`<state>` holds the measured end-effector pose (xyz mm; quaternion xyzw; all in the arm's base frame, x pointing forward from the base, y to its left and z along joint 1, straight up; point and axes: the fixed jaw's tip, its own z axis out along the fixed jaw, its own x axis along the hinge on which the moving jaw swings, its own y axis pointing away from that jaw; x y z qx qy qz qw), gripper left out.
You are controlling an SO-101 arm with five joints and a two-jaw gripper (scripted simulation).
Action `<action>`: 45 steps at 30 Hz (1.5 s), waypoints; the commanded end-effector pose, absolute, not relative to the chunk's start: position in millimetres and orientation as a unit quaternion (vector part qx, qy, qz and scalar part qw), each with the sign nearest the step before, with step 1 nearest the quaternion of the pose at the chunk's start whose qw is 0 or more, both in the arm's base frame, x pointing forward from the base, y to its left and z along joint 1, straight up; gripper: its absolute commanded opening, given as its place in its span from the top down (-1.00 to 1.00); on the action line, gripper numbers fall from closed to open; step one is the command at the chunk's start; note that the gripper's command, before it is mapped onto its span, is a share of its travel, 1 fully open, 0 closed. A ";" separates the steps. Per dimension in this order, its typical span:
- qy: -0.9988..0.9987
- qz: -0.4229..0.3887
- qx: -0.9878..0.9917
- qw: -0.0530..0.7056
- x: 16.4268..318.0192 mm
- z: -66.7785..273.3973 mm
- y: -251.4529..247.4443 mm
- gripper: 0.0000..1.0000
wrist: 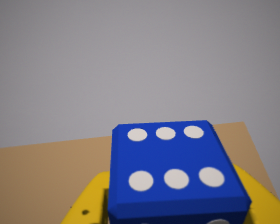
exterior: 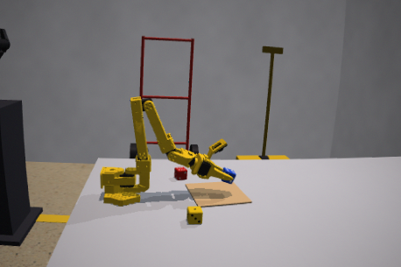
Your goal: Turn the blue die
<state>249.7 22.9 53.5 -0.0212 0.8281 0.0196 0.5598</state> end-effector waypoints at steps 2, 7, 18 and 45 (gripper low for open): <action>0.799 0.018 -0.020 0.601 261.0 71.0 22.1 1.00; 0.799 0.018 -0.020 0.601 261.2 67.4 22.2 1.00; 0.799 0.018 -0.020 0.601 261.3 65.3 22.2 1.00; 0.799 0.018 -0.020 0.601 261.9 53.7 22.2 1.00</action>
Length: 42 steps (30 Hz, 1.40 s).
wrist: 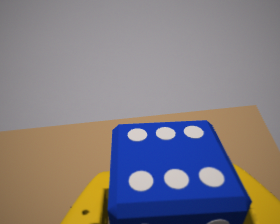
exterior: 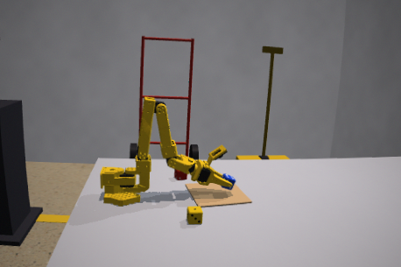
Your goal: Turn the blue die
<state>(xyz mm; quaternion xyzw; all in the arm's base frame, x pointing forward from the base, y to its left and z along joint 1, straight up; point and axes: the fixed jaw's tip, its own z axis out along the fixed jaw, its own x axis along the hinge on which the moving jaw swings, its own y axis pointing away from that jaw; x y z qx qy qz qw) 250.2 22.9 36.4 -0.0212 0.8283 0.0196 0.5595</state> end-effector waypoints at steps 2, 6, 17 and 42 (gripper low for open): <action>0.799 0.018 -0.020 0.601 261.9 53.7 22.2 1.00; 0.799 0.018 -0.020 0.601 262.0 52.9 22.2 1.00; 0.799 0.018 -0.020 0.601 262.2 47.2 22.2 1.00; 0.799 0.018 -0.020 0.601 262.5 40.2 22.2 1.00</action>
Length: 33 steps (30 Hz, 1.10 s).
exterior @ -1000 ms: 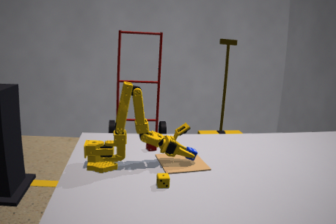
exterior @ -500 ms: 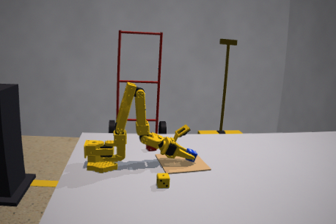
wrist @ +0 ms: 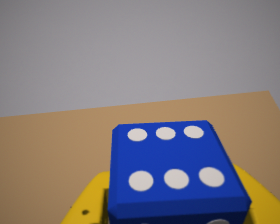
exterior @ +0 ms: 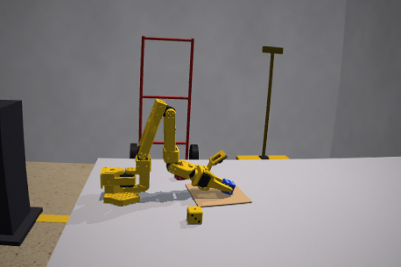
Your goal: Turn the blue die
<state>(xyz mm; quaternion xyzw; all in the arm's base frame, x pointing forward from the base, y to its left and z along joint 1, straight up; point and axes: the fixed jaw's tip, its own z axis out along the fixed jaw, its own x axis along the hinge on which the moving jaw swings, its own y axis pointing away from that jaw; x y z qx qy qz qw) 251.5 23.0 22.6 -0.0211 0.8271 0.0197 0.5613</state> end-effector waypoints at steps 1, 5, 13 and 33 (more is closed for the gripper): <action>0.799 0.018 -0.020 0.601 262.5 40.0 22.2 1.00; 0.799 0.018 -0.020 0.601 262.5 39.1 22.2 1.00; 0.799 0.018 -0.020 0.601 262.5 38.9 22.2 0.99; 0.799 0.018 -0.020 0.601 262.5 38.9 22.2 0.64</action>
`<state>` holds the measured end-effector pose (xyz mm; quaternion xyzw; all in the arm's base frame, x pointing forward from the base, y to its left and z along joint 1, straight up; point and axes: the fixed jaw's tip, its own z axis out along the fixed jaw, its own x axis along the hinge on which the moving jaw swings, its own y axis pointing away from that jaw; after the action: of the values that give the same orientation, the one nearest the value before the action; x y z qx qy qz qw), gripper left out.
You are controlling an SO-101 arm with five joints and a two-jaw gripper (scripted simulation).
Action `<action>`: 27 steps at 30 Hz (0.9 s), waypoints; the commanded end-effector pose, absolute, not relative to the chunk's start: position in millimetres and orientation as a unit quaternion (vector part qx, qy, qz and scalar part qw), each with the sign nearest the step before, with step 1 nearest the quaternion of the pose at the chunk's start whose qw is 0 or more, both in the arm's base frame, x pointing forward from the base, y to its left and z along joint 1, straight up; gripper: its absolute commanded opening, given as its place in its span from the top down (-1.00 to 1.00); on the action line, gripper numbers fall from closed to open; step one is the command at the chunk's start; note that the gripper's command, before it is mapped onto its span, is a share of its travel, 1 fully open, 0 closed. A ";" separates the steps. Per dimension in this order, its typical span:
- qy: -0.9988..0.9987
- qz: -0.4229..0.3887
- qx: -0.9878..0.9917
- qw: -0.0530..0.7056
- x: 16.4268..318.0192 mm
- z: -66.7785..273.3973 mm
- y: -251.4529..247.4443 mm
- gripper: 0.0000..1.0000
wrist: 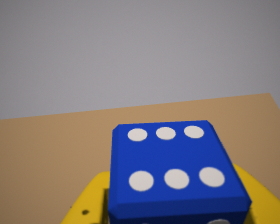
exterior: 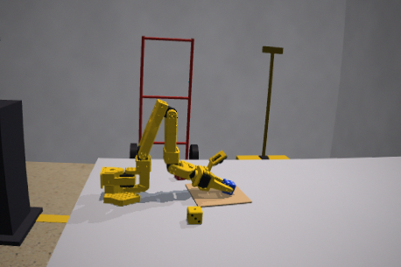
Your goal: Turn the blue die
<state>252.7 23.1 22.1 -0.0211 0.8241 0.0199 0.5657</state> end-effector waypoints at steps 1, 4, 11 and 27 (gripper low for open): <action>0.799 0.018 -0.020 0.601 262.5 38.9 22.2 0.63; 0.799 0.018 -0.020 0.601 262.5 38.9 22.2 0.59; 0.799 0.018 -0.020 0.601 262.5 38.9 22.2 0.47; 0.799 0.018 -0.020 0.601 262.5 38.9 22.2 0.29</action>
<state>252.9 23.1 22.2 -0.0210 0.8238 0.0198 0.5661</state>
